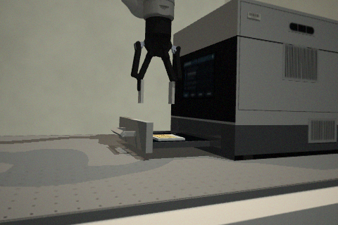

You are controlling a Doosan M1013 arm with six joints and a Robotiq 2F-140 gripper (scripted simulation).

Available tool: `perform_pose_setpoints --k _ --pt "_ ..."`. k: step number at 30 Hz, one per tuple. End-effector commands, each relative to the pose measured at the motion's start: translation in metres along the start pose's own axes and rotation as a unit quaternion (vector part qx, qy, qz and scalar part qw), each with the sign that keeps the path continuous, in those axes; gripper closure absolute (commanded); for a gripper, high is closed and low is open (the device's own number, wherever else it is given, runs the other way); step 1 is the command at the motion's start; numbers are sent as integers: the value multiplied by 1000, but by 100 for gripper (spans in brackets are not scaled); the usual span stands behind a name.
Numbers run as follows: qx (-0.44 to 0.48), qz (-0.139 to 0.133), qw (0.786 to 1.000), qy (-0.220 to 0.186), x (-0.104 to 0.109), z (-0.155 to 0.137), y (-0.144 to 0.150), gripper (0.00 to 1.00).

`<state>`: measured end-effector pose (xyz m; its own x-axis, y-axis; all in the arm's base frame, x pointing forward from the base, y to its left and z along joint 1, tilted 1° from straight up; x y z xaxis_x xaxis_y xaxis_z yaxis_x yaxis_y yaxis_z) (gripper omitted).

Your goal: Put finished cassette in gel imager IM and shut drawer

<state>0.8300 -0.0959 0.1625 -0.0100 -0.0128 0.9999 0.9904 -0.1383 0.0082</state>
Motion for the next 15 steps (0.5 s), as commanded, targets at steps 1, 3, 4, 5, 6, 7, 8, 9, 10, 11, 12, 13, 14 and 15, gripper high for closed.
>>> perform_pose_setpoints --k 1,3,4,5,6,7,8,9,10,11,12,13,14,15 --pt "0 4 1000 -1 0 -2 -7 38" --pt "0 4 1000 -1 2 -2 -9 38" --pt "0 4 1000 -1 2 -2 -10 38" --pt "0 4 1000 -1 3 -2 -12 38" --pt "0 4 1000 -1 4 -2 -13 38" --pt "0 4 1000 -1 4 -2 -14 38" --pt "0 4 1000 -1 5 -2 -15 38" --pt "0 4 1000 -1 6 -2 -16 38" --pt "0 4 1000 -1 6 -2 -17 38" --pt "0 4 1000 -1 7 -2 -18 38" --pt "0 4 1000 -1 8 -3 -20 38" --pt "0 4 1000 -1 8 -3 -21 38" --pt "0 4 1000 -1 9 -3 -22 38" --pt "0 4 1000 -1 10 -3 -23 38"
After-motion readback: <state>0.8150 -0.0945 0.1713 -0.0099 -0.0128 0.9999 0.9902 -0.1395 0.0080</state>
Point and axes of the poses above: the point where the finger pads meet when closed, its own x axis back along the fingers, its own y axis across the jaws, z = x × y, the point moved 5 cm from there along x, back along the fingers, and after that the axes turned 2 degrees about -x, right-handed, at the moved point
